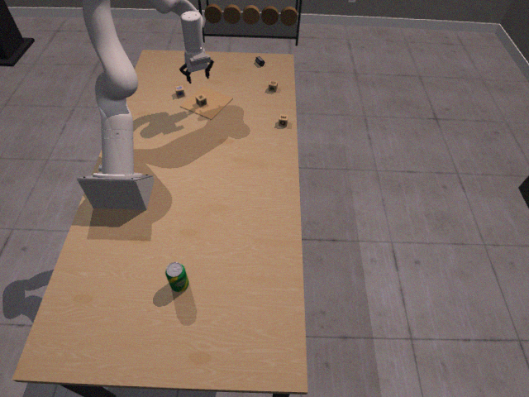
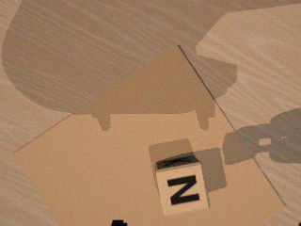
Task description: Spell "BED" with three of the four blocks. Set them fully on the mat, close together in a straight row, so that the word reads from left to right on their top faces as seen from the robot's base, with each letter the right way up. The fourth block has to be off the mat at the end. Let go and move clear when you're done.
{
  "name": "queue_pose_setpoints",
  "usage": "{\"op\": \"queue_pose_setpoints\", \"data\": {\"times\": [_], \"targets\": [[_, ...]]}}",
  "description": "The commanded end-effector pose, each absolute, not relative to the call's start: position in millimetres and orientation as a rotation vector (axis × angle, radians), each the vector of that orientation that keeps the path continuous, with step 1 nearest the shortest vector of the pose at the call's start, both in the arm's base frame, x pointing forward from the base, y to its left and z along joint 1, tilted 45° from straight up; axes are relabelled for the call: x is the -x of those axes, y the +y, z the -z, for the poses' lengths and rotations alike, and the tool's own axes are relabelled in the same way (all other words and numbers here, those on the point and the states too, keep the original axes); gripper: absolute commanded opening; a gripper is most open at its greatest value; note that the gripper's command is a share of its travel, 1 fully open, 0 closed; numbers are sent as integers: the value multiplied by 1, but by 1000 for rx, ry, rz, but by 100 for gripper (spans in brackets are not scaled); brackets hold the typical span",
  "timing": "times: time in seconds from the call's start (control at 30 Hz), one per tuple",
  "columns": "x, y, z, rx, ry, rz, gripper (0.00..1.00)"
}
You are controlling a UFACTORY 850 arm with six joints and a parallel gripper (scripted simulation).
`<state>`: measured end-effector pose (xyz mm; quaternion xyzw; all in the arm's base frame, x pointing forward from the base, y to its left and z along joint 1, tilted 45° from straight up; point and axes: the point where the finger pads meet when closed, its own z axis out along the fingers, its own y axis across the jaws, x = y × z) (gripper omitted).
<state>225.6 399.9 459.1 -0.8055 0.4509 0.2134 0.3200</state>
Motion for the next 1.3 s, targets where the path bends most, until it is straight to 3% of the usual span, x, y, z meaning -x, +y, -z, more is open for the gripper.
{"op": "queue_pose_setpoints", "data": {"times": [0.0,1.27], "targets": [[-226,403,-457,2048,1342,-617,100],[-224,423,-436,1108,2443,-1042,100]]}}
